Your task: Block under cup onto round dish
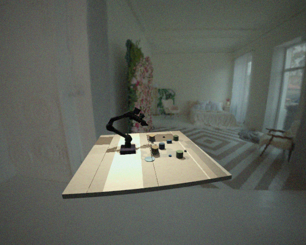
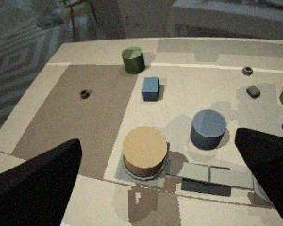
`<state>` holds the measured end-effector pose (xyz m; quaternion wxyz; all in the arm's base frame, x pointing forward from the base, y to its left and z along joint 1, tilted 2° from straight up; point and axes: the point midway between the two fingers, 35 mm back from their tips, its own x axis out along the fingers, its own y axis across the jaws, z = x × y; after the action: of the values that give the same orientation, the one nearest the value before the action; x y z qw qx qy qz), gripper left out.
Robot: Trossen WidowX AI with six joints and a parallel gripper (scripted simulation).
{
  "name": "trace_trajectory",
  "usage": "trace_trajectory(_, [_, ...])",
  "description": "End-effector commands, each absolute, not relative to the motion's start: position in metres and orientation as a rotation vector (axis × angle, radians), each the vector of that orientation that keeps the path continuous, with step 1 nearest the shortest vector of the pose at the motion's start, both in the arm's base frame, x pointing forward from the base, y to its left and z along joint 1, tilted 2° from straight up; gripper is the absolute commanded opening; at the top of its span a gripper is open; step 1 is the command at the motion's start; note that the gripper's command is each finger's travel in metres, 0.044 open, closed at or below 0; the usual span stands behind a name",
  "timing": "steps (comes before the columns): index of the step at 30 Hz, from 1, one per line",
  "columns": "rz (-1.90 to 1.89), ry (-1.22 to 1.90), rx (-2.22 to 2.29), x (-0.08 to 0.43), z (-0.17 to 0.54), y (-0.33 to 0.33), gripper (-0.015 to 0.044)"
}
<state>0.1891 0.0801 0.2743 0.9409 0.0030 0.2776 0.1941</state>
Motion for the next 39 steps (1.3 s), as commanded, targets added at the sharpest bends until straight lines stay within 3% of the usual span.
trace_trajectory(1, [0.299, 0.617, -0.013, 0.186, 0.258, 0.061, 0.0440])
trace_trajectory(14, [0.086, 0.755, -0.069, 0.171, 0.221, 0.018, 0.0440])
trace_trajectory(39, [0.356, 1.067, -0.717, 0.235, 0.204, -0.021, 0.0440])
